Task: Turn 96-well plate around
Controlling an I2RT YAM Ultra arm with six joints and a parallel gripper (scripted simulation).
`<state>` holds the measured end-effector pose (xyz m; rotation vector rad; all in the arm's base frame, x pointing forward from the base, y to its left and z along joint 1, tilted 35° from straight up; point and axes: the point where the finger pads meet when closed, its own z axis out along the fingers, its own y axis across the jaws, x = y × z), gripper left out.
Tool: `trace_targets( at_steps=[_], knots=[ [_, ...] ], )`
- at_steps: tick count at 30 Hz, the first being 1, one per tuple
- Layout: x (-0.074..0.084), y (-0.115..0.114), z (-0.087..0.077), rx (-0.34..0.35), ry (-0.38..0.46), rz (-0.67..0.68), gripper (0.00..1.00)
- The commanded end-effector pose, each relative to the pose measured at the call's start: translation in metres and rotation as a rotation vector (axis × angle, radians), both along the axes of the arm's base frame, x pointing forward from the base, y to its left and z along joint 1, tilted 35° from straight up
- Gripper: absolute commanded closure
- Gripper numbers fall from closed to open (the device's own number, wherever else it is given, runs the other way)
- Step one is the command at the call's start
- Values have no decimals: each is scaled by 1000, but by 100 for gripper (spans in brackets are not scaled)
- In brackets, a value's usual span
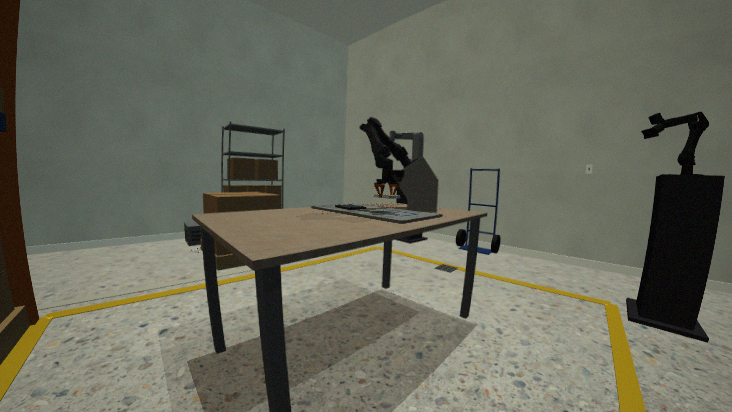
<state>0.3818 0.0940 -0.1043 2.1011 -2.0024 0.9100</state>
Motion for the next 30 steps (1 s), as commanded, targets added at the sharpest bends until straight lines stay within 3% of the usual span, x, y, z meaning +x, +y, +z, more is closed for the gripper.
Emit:
trace_targets(
  at_steps=[1,30],
  knots=[
    [7,3,12,72,-87,-103,100],
    [25,-64,60,369,-463,-785,100]
  ],
)
